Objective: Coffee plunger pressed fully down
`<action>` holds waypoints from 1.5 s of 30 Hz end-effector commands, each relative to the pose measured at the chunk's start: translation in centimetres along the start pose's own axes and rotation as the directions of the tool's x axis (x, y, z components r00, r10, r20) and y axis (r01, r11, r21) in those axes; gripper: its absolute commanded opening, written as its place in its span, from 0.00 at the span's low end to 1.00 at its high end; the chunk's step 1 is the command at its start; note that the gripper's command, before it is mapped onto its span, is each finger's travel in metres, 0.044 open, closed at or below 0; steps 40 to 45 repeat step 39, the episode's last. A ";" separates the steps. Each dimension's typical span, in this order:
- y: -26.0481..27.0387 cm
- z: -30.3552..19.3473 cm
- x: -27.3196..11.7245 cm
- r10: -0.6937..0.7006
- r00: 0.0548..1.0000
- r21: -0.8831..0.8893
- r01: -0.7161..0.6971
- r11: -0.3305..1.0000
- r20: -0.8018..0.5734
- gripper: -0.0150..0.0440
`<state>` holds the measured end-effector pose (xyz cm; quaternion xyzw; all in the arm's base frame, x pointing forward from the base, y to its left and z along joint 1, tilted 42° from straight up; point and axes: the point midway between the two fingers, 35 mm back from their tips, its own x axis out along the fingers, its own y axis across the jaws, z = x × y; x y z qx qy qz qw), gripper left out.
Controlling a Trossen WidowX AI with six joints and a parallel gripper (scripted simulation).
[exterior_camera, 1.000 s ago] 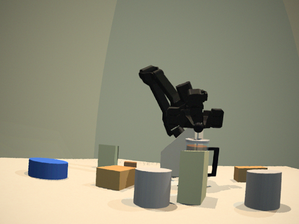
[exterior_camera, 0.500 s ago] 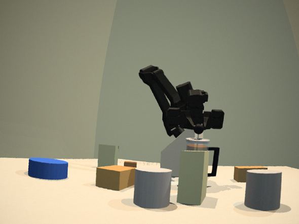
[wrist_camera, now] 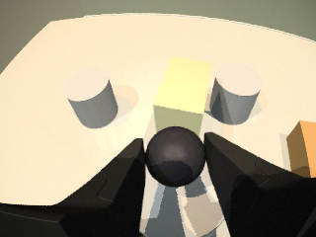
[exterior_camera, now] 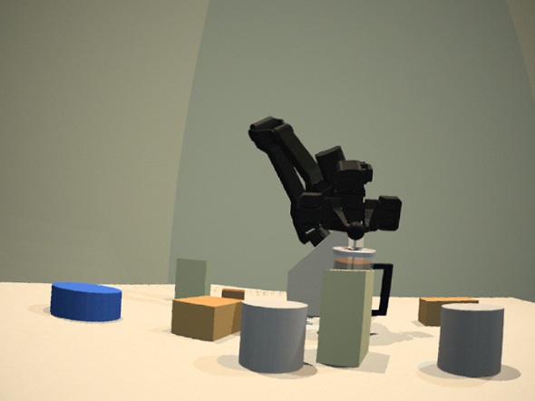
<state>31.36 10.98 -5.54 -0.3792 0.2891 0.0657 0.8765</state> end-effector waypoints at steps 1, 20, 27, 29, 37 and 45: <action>0.0 0.0 0.0 0.001 1.000 -0.001 -0.001 1.000 -0.002 0.46; 0.1 1.0 -0.9 0.003 1.000 0.001 -0.003 1.000 -0.007 1.00; -0.4 4.7 -5.4 0.002 1.000 0.002 -0.002 1.000 -0.018 1.00; -0.6 5.2 -6.5 0.000 1.000 0.001 0.000 1.000 -0.019 1.00; -0.5 5.2 -6.6 0.000 1.000 0.001 0.000 1.000 -0.019 1.00; -0.5 5.2 -6.6 0.000 1.000 0.001 0.000 1.000 -0.019 1.00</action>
